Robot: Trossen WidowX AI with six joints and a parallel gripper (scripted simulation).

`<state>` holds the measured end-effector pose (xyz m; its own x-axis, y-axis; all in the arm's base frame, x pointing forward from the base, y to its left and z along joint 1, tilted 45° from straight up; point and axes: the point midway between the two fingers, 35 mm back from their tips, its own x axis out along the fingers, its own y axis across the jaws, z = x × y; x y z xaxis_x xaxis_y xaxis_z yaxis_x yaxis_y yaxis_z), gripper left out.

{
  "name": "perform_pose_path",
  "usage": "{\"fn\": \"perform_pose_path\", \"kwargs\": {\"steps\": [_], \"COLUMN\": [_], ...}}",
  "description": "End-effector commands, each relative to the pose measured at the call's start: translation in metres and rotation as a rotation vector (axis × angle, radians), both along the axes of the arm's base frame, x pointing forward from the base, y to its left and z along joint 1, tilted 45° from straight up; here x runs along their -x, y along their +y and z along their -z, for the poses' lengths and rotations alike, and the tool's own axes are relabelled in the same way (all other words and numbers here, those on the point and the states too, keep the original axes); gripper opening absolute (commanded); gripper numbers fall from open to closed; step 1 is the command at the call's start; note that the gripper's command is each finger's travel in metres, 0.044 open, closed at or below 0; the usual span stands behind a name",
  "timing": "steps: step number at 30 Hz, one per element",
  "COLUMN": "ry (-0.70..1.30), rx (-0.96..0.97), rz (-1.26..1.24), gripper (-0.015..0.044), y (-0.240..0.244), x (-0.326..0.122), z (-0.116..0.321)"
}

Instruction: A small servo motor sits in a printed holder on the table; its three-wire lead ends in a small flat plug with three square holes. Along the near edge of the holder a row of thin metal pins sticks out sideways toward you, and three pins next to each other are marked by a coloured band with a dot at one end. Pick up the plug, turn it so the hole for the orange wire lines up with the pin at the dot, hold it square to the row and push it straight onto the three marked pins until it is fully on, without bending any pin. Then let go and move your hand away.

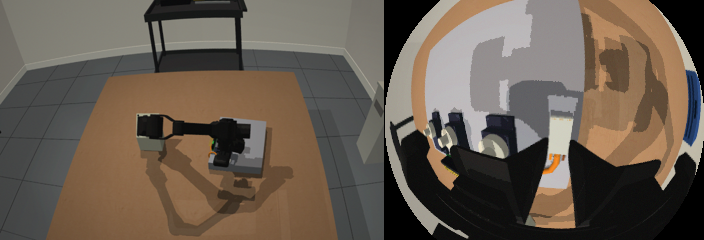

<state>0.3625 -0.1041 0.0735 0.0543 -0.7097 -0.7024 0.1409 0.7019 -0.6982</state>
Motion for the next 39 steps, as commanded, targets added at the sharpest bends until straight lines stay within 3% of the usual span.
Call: {"fn": "perform_pose_path", "kwargs": {"steps": [1, 14, 39], "ry": [0.003, 0.003, 0.017], "rx": [0.002, 0.000, -0.018], "rz": [-0.001, -0.001, -0.011], "gripper": [0.0000, 0.0000, 0.0000], "y": [0.000, 0.041, 0.096], "x": [0.000, 0.003, 0.087], "z": [0.000, -0.040, 0.014]}}
